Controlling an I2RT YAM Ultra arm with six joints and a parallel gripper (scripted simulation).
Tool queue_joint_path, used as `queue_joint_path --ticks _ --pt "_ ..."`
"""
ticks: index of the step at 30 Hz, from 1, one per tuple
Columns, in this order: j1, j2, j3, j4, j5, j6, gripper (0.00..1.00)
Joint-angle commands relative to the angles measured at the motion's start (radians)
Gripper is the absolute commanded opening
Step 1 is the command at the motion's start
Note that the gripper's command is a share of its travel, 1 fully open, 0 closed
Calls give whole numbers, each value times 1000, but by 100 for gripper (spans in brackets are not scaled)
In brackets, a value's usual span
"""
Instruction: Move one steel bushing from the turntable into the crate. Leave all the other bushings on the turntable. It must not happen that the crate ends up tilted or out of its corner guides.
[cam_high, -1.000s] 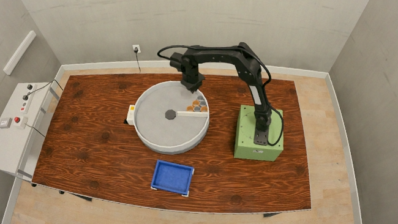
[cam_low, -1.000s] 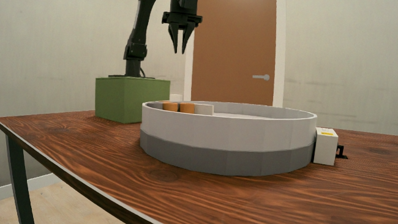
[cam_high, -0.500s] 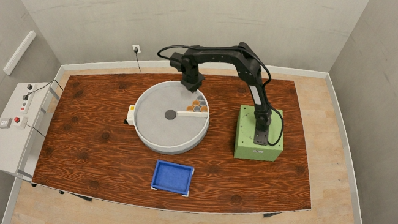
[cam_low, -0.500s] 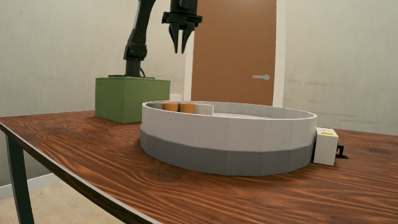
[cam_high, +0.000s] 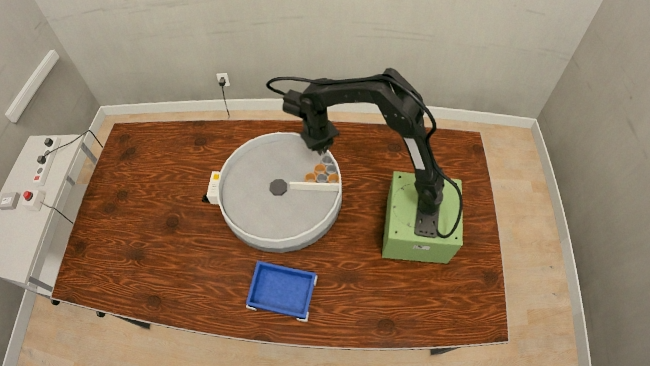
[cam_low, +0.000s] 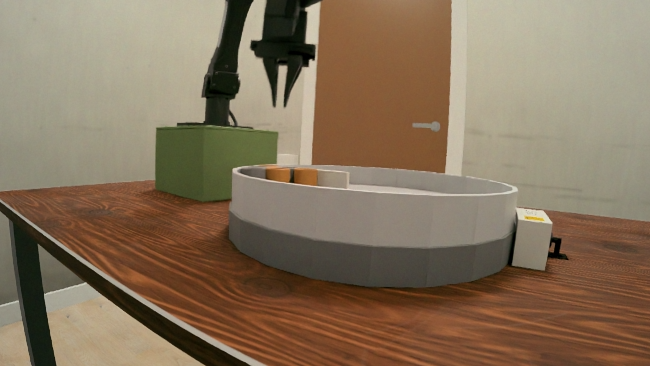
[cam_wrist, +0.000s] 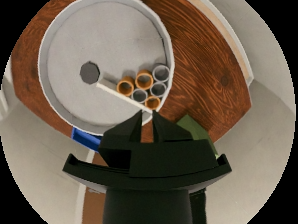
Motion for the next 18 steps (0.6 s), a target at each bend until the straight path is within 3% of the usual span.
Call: queue_joint_path --ticks 1,4,18 --pt "-23 4 -16 66 -5 133 15" --pt "-27 4 -21 76 -5 157 15" --pt "-95 111 -78 225 -2 539 15"
